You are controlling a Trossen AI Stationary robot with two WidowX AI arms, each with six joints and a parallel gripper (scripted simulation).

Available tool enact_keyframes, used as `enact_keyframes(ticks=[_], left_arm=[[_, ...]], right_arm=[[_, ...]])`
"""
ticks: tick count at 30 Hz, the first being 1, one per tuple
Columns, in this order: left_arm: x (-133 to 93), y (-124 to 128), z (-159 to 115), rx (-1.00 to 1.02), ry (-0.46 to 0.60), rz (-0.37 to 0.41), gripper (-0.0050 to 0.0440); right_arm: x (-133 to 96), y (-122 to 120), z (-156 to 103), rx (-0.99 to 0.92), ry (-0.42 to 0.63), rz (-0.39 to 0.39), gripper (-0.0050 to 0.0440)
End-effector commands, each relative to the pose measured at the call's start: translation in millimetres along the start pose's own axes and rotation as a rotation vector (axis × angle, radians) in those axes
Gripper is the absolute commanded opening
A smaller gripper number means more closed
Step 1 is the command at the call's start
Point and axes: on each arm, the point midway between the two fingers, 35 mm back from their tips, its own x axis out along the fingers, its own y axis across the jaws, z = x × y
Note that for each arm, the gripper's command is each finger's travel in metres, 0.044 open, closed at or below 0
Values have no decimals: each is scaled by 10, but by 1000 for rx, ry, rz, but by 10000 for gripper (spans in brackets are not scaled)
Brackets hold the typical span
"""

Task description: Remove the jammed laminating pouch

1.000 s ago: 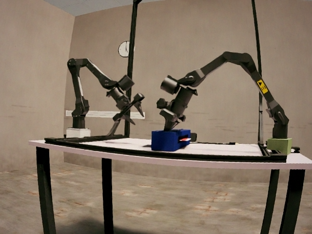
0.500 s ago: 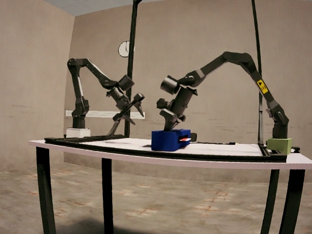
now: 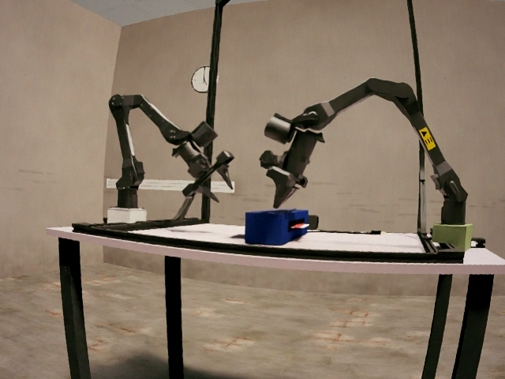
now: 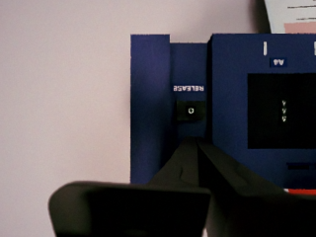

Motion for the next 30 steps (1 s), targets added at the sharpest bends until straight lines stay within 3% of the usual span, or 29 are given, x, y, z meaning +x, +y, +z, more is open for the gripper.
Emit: enact_keyframes(ticks=[1, 30], left_arm=[[-227, 1, 181, 6, -65, 5, -50], [-225, 1, 181, 6, -64, 5, -50]], right_arm=[[-28, 72, -3, 2, 2, 21, 268], [-28, 72, -3, 2, 2, 21, 268]])
